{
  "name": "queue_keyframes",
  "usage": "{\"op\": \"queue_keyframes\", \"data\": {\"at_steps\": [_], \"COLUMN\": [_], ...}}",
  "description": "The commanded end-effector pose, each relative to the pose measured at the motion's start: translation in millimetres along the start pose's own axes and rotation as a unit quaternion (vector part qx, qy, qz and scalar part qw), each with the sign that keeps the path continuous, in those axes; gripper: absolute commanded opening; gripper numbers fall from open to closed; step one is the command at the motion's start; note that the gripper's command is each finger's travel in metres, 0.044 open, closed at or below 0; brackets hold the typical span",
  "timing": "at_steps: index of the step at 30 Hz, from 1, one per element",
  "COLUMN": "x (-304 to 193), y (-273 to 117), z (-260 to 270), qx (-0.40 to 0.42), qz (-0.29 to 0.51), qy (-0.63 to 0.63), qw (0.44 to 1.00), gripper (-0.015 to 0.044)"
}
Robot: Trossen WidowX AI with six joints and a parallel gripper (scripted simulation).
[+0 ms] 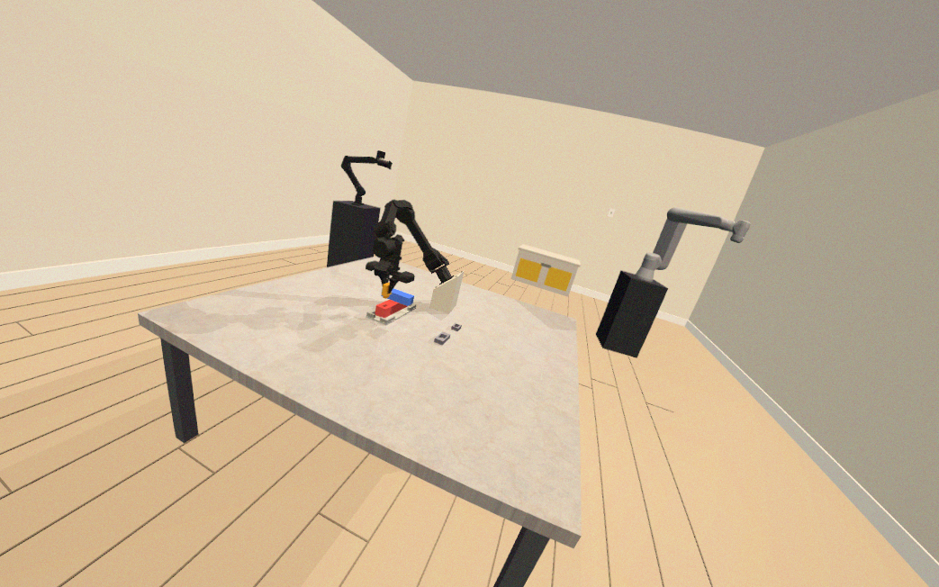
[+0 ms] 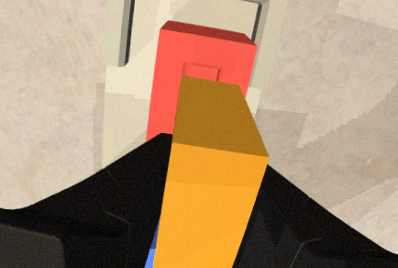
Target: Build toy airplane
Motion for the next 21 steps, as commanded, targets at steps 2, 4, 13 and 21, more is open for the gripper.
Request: {"op": "queue_keyframes", "data": {"at_steps": [2, 4, 13, 21], "x": [-0.2, -0.1, -0.2, -0.8], "y": [7.4, 10.6, 25.0, 37.4], "z": [-0.6, -0.5, -0.7, -1.2], "qx": [-0.002, -0.002, -0.002, -0.003], "qz": [0.001, 0.001, 0.001, 0.001], "qy": [-0.003, -0.003, -0.003, -0.003], "qw": [1.0, 1.0, 1.0, 1.0], "gripper": [0.0065, 0.0065, 0.0065, 0.0065]}}
Point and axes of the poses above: the point midway between the two fingers, 35 mm back from their tips, its own y axis out along the fingers, its own z axis across the jaws, x = y × z, the point moved 3 cm from there along -y, back along the fingers, and after that the axes turned 13 degrees about y, right-handed, at the moved point
